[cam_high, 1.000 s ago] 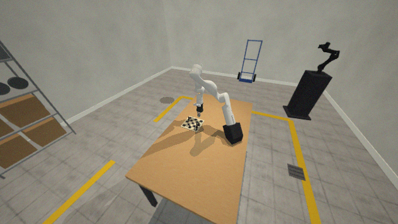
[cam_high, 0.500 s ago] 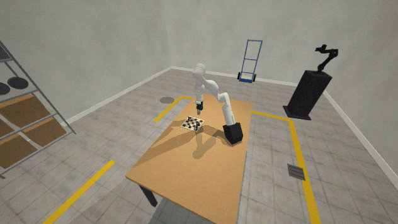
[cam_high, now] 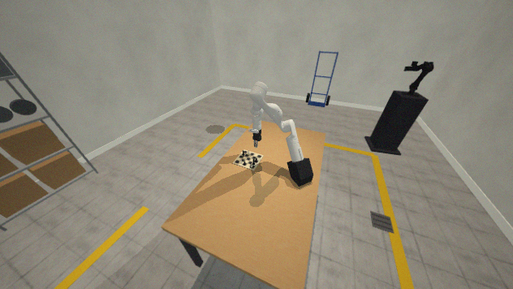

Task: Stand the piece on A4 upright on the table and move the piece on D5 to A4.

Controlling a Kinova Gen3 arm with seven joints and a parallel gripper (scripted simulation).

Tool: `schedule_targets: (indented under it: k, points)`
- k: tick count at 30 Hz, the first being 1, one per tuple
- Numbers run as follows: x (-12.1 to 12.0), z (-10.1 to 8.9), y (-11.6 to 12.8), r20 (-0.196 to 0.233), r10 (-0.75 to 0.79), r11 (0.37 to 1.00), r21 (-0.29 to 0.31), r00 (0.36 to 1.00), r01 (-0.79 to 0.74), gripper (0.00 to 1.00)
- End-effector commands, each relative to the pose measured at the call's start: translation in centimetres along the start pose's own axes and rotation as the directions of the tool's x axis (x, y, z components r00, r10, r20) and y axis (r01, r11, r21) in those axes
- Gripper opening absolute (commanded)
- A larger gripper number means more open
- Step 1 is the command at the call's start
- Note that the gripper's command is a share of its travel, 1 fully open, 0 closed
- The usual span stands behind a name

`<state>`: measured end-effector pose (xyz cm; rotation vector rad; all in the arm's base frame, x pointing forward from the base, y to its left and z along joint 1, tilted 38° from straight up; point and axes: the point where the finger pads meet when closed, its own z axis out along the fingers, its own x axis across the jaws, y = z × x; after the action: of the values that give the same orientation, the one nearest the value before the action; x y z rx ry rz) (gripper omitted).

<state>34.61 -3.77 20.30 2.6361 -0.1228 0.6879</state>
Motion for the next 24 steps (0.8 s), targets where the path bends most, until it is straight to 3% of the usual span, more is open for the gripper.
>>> schedule_targets:
  k: [1,15,24]
  points:
    - [0.0,-0.1,-0.1,-0.002,-0.003,1.000,0.000,1.000,0.003,0.00]
    - [0.8,-0.2,-0.7,-0.008,-0.004,1.000,0.000,1.000,0.004,0.00]
    - [5.1,-0.7,-6.2,-0.036,-0.022,1.000,0.004,0.999,0.022,0.00]
